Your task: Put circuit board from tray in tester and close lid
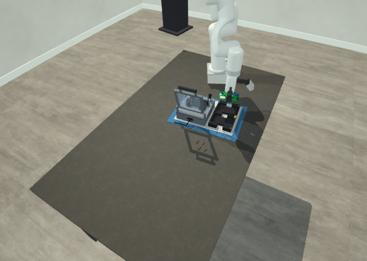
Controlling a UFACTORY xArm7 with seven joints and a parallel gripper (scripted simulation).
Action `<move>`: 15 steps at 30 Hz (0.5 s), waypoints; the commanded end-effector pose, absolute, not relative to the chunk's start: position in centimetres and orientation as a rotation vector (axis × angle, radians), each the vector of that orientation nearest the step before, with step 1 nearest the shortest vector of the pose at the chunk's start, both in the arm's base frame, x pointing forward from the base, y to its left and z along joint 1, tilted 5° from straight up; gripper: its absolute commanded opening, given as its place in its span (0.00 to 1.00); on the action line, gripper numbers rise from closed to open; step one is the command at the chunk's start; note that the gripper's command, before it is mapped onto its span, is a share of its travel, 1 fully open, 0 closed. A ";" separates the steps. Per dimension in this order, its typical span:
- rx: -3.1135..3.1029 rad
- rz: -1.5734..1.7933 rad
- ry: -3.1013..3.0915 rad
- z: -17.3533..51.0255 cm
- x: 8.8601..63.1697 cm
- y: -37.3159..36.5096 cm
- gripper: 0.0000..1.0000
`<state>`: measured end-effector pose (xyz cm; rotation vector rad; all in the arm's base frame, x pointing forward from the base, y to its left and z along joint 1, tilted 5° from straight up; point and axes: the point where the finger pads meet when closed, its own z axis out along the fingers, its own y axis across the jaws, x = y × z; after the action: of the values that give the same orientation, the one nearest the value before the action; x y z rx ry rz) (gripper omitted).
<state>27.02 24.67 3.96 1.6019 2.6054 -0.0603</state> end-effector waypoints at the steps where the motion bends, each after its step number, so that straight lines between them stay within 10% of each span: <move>1: 1.546 -0.057 2.640 4.1 27.1 24.8 0.79; 15: 1.306 -0.068 2.771 4.1 27.1 24.8 0.79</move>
<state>27.02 24.67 3.96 1.3561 2.7439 -0.0721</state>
